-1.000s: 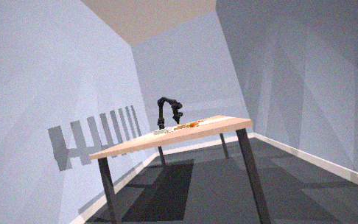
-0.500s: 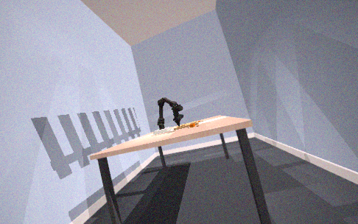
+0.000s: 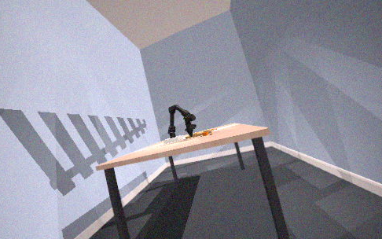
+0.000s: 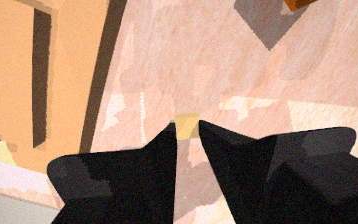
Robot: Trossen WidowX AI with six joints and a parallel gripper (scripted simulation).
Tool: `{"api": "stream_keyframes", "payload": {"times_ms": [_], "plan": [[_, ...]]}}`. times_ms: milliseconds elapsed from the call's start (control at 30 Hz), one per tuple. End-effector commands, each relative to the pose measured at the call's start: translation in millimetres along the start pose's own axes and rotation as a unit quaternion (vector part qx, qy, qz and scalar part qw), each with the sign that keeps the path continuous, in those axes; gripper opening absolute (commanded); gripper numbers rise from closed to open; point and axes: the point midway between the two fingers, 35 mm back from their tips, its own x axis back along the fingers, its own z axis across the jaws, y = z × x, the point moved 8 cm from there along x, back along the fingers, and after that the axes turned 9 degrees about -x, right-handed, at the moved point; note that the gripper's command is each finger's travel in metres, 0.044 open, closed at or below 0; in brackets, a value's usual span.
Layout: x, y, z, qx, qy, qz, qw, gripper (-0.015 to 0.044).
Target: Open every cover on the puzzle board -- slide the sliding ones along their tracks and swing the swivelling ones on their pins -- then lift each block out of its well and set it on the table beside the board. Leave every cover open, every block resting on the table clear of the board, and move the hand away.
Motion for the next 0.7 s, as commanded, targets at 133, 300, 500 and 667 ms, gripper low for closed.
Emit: {"api": "stream_keyframes", "payload": {"times_ms": [133,300,500,667], "plan": [[-11.8,-1.0,2.2,0.002,0.003,-0.001,1.0,0.008],[-8.6,-0.9,1.4,0.0,0.001,0.001,1.0,0.0185],[-8.6,-0.9,1.4,0.0,0.001,0.001,1.0,0.0343],[-4.0,-0.6,0.9,0.0,0.001,0.001,1.0,0.044]]}}
